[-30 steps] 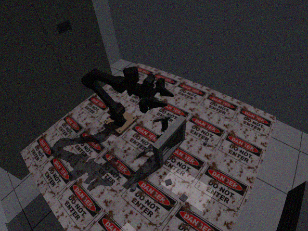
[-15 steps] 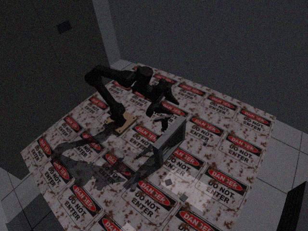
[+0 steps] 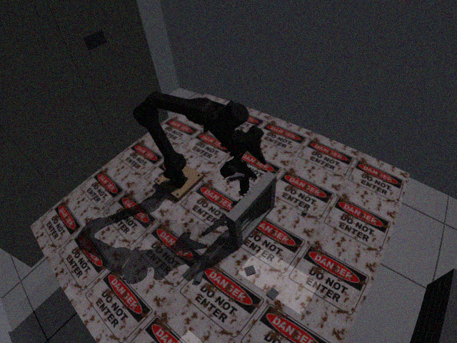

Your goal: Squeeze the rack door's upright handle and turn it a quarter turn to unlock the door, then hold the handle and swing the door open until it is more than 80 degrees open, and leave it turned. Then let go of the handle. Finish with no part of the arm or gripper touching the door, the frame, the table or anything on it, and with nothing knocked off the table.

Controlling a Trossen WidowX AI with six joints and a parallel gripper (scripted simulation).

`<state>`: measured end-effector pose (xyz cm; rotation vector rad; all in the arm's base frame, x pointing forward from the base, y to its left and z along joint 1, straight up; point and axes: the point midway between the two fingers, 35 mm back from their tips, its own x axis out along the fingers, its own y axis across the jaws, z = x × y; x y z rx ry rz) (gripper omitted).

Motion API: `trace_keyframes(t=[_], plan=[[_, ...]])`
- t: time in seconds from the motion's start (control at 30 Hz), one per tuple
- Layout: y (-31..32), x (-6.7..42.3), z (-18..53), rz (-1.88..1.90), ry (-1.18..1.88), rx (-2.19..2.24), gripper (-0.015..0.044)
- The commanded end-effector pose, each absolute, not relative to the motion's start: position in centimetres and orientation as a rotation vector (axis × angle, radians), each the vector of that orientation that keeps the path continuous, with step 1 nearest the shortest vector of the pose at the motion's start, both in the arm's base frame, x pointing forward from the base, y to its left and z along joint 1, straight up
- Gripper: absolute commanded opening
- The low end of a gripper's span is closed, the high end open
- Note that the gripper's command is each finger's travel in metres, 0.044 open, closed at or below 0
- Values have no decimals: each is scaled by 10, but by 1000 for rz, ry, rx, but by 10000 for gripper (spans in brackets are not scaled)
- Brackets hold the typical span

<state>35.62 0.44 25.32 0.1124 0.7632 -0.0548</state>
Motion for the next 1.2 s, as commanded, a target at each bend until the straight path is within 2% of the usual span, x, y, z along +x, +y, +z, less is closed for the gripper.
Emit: trace_keyframes(t=[0.0,0.87,1.17], plan=[[6,355,245,-64,867,129,281],[13,315,218,-179,1496,167,281],[13,314,214,-182,1513,168,281]])
